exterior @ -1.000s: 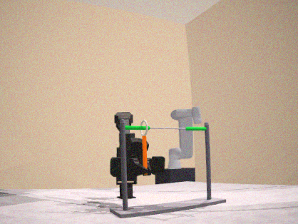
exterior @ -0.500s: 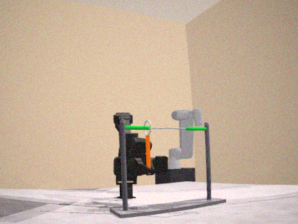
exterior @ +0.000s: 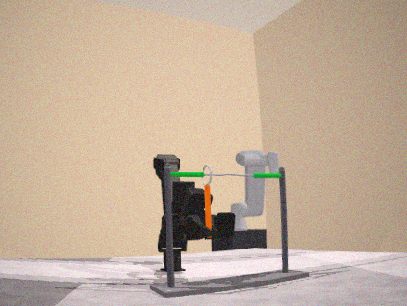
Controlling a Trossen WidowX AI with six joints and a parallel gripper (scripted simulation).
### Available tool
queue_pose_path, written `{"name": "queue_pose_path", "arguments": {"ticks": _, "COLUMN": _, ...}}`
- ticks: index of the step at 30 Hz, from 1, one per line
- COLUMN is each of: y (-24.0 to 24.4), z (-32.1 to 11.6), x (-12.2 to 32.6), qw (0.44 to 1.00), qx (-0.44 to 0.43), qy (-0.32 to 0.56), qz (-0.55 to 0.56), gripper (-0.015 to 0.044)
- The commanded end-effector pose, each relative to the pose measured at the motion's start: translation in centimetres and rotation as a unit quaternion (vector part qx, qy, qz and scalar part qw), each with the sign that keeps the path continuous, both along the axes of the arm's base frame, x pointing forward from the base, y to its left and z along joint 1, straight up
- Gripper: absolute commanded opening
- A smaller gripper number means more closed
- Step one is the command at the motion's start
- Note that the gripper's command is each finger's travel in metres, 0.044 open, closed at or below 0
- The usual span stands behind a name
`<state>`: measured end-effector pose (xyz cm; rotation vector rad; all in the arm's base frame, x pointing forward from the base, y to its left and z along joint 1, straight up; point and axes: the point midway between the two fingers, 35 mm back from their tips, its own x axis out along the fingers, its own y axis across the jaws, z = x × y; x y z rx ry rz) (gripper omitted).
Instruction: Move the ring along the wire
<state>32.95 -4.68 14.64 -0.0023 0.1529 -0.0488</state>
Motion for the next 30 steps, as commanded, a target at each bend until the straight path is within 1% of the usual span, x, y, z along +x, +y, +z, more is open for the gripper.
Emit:
{"name": "queue_pose_path", "arguments": {"ticks": 1, "y": 0.5, "z": -0.1, "x": 0.0, "qw": 1.000, "qx": 0.002, "qy": 0.002, "qz": -0.001, "gripper": -0.0150}}
{"name": "queue_pose_path", "arguments": {"ticks": 30, "y": 3.9, "z": -0.1, "x": 0.2, "qw": 1.000, "qx": 0.021, "qy": 0.002, "qz": -0.013, "gripper": -0.0150}}
